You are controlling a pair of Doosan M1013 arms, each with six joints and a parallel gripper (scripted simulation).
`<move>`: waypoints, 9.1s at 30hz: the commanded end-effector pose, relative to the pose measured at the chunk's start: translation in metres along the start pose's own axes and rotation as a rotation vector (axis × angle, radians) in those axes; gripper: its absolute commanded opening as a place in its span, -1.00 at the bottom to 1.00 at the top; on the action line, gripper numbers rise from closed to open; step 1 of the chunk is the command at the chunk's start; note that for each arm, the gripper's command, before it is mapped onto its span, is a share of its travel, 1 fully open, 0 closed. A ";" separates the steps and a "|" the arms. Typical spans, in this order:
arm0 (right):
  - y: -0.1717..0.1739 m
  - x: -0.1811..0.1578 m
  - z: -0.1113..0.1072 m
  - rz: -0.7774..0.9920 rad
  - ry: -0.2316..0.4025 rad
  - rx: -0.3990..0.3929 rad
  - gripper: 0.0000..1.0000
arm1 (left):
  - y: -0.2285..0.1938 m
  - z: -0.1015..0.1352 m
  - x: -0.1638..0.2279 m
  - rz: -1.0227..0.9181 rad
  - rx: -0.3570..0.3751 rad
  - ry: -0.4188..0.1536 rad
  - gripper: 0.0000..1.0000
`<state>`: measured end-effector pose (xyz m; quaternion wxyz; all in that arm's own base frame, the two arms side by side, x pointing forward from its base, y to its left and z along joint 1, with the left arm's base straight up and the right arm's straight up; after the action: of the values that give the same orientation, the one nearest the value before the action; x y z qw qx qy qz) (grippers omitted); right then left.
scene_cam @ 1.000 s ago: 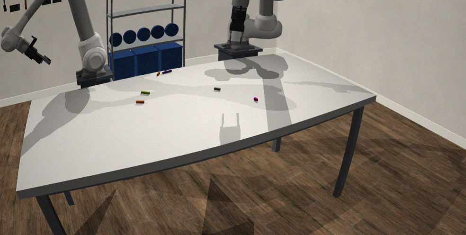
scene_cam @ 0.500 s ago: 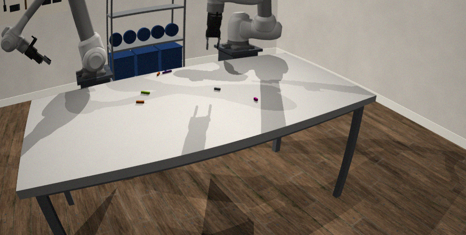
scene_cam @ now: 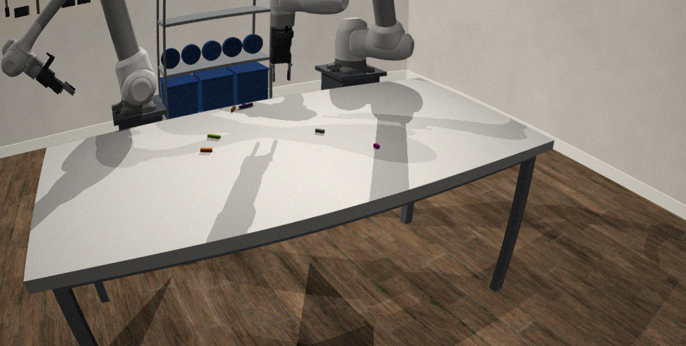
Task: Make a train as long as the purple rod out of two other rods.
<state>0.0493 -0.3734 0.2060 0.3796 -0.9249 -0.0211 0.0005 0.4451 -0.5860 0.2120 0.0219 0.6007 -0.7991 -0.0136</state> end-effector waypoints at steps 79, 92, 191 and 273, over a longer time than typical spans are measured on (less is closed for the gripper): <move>-0.003 -0.003 0.000 -0.004 -0.007 0.007 1.00 | 0.135 0.073 0.160 -0.227 0.052 -0.013 1.00; -0.003 -0.003 0.000 -0.004 -0.007 0.007 1.00 | 0.135 0.073 0.160 -0.227 0.052 -0.013 1.00; -0.003 -0.003 0.000 -0.004 -0.007 0.007 1.00 | -0.128 0.060 0.213 -0.224 0.050 -0.015 1.00; -0.003 -0.003 0.000 -0.004 -0.007 0.007 1.00 | -0.212 0.055 0.263 1.027 0.033 -0.040 1.00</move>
<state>0.0493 -0.3734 0.2060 0.3796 -0.9249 -0.0211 0.0005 0.5650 -0.8933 0.1544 -0.0022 0.1963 -0.9805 0.0045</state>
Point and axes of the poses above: on each arm, the point where the finger pads meet when closed, its own z axis out along the fingers, its own x axis across the jaws, y = z × x, the point moved 7 cm from there along -z, back along the fingers, and after that the axes turned 2 degrees about z, right-handed, at the moved point
